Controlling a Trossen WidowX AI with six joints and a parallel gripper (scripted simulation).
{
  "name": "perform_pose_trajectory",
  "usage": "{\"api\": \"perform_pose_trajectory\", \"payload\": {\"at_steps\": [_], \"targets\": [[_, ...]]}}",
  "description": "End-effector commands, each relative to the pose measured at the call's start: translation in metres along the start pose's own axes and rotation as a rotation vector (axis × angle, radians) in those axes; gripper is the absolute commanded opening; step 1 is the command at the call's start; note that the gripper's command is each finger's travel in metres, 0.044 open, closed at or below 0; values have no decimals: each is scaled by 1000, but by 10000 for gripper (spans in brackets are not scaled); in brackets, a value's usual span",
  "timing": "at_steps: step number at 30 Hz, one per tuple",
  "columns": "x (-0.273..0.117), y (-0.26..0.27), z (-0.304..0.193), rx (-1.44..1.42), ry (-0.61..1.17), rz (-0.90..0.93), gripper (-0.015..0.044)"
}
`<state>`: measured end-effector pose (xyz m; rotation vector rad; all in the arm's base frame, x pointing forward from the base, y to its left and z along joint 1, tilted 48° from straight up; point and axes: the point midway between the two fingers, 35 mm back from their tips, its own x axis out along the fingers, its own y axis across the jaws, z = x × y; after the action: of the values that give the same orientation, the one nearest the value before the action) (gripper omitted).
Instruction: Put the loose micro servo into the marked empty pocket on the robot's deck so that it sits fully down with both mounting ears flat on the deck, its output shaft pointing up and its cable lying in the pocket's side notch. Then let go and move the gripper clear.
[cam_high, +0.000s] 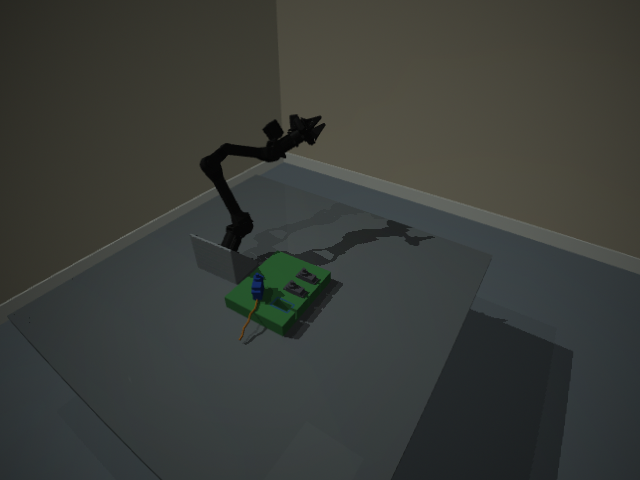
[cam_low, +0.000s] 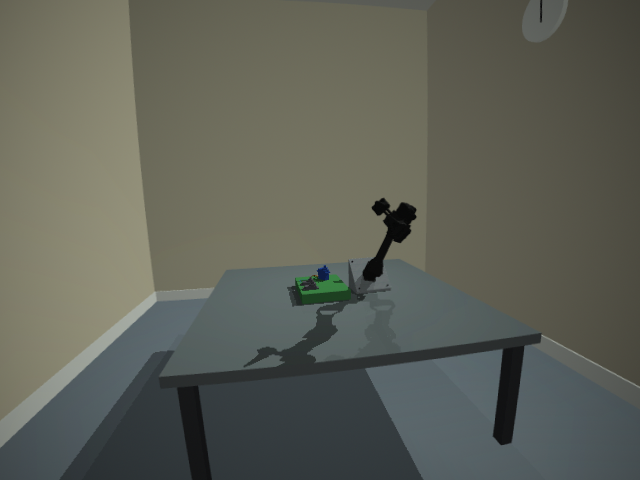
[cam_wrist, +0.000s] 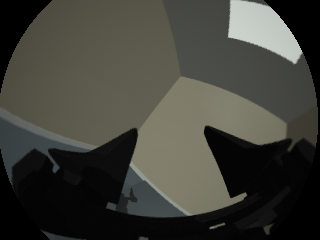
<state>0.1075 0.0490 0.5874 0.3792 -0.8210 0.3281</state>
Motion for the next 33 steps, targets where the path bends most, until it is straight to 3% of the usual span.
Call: {"api": "perform_pose_trajectory", "payload": {"at_steps": [1,12,33], "targets": [[0,0,-1,0,1,-1,426],[9,15,-25,-81,51,26,440],[31,31,-145,-387,322,111,440]]}}
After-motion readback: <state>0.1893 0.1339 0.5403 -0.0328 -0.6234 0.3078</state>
